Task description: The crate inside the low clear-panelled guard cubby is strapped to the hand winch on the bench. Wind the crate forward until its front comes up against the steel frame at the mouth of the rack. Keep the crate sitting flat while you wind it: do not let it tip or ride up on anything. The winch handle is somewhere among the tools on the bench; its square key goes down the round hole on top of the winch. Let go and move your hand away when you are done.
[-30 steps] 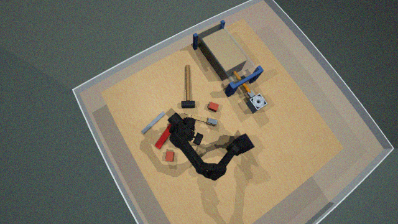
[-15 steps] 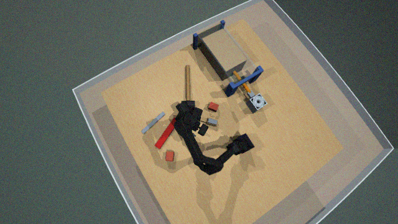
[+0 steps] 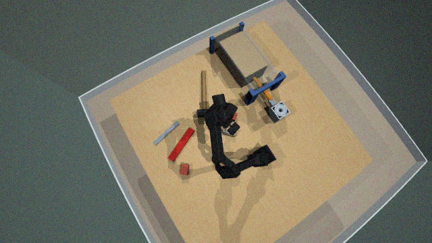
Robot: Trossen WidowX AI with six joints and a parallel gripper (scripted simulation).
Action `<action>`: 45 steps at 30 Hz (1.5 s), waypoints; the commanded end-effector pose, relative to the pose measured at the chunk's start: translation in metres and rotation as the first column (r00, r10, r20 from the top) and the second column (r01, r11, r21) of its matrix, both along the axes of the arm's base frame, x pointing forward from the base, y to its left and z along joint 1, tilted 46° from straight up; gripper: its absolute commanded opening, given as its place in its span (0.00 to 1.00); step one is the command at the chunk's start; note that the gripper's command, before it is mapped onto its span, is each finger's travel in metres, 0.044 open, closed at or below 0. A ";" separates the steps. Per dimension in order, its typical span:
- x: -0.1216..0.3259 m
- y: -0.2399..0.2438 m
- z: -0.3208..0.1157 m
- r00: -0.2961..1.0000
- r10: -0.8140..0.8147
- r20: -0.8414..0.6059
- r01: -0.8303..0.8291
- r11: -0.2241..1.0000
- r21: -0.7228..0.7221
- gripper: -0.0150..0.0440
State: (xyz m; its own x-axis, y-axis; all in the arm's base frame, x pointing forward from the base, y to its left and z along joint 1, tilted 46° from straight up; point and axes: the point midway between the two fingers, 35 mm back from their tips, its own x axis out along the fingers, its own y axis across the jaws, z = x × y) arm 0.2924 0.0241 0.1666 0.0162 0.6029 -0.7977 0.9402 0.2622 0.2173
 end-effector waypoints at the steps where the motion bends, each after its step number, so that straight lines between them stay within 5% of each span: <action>1: 0.001 -0.021 -0.016 0.998 -0.048 -0.038 0.048 0.999 -0.013 0.25; 20: -0.029 -0.123 -0.101 0.967 -0.181 -0.181 0.173 0.983 -0.056 0.25; 45: -0.130 -0.195 -0.195 0.895 -0.283 -0.344 0.307 0.951 0.017 0.25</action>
State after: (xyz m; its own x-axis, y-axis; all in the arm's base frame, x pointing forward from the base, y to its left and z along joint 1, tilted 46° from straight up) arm 0.1748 -0.1688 -0.0196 -0.0540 0.6515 -0.7568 0.9942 -0.0358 -0.1017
